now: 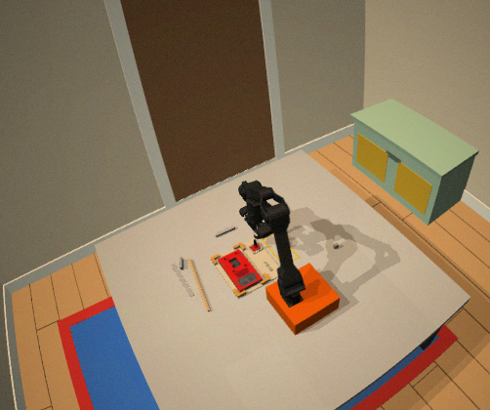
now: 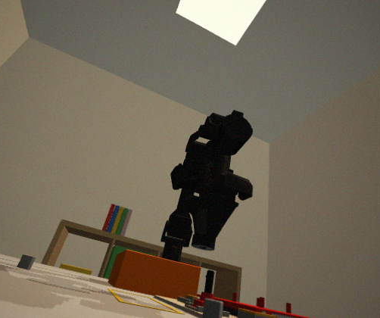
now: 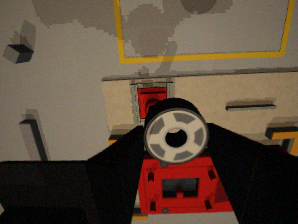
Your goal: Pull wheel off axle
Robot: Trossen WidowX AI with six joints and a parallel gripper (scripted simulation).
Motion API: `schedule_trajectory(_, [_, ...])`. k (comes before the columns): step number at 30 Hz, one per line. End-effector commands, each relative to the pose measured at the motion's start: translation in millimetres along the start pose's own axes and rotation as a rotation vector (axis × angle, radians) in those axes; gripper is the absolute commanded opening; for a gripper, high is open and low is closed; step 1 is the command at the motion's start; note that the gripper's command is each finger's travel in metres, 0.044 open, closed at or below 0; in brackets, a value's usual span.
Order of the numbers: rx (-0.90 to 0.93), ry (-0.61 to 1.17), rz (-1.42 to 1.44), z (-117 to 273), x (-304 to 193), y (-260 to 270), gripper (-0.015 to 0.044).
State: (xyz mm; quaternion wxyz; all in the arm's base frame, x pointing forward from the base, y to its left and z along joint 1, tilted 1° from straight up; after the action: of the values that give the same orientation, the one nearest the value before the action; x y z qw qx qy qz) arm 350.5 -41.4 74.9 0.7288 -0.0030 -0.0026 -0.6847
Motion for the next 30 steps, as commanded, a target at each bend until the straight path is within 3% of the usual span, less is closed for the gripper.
schedule_trajectory(1, [0.008, -0.004, -0.005, 3, 18, -8, 0.0])
schedule_trajectory(16, [0.01, -0.011, -0.005, 8, 74, -45, 0.0])
schedule_trajectory(30, [0.01, -0.011, -0.005, -18, 77, -46, 0.0])
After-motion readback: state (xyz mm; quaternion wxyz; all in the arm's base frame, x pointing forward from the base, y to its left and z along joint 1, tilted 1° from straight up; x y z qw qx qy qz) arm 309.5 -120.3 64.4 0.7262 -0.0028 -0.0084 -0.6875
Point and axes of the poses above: the point midway between the two fingers, 35 mm back from their tips, its own z axis back along the fingers, its own y axis across the jaws, x = y × z, the point moved 2 cm from there along z, back along the fingers, and after that the axes turned 1 degree about z, right-handed, at the moved point
